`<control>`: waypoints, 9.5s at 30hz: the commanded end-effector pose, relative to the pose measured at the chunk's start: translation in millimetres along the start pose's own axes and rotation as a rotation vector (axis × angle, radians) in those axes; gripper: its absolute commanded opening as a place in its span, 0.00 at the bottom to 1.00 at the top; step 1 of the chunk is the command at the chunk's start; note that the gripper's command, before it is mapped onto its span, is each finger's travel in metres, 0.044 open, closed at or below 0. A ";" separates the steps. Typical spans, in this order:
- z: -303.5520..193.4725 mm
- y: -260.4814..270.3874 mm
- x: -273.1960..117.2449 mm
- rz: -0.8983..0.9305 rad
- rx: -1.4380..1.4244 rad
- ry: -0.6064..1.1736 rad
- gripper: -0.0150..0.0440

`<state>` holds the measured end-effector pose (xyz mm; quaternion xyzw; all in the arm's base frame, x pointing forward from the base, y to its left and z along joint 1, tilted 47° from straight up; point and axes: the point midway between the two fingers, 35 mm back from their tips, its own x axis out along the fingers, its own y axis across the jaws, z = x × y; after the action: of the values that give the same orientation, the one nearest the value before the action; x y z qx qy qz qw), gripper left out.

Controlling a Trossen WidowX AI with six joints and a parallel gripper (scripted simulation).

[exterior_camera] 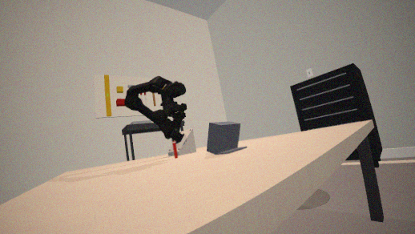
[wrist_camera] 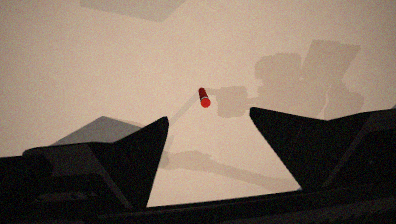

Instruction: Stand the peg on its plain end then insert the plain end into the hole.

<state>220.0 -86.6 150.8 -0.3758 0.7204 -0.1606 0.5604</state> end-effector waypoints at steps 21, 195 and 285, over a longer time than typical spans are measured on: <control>1.9 -0.9 38.3 -0.005 -0.039 0.003 1.00; 69.8 45.4 46.5 0.077 -0.134 -0.568 0.25; 92.7 36.1 33.7 -0.326 -0.271 -1.039 0.25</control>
<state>288.5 -69.2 76.9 -0.5795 0.2967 0.0517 0.7573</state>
